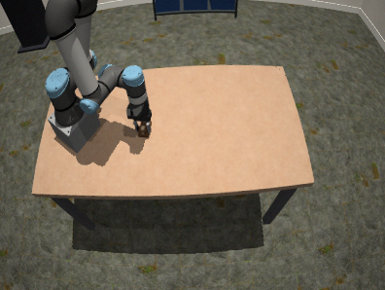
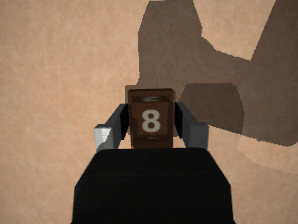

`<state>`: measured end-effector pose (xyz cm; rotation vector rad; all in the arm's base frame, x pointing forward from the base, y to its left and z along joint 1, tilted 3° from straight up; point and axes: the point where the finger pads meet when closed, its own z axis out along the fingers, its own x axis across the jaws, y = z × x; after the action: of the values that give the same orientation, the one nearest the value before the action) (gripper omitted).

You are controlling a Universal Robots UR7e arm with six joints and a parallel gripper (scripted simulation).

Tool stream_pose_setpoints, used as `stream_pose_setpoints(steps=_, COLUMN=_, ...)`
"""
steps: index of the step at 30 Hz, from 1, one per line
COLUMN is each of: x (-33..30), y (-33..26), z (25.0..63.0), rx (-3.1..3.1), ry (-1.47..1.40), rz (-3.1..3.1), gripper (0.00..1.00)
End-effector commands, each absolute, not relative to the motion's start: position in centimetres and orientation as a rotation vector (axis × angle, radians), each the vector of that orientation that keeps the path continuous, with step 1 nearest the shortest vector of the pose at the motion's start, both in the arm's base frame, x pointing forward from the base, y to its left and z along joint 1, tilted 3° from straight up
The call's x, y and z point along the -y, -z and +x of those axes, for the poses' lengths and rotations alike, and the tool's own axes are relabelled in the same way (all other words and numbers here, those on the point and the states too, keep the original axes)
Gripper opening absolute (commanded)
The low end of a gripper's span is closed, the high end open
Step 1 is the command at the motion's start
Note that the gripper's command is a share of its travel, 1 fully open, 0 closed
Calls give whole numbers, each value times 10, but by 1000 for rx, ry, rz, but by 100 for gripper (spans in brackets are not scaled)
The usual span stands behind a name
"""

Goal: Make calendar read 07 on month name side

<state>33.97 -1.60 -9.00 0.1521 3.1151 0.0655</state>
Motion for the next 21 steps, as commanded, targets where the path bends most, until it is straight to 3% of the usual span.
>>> stream_pose_setpoints(steps=1, x=16, y=90, z=340, rx=-3114, ry=-65, rz=152, gripper=90)
stream_pose_setpoints(steps=16, x=16, y=90, z=340, rx=-3114, ry=-65, rz=152, gripper=90)
stream_pose_setpoints(steps=17, x=16, y=90, z=340, rx=-3114, ry=-65, rz=152, gripper=60)
stream_pose_setpoints(steps=21, x=16, y=90, z=340, rx=-3114, ry=-65, rz=152, gripper=60)
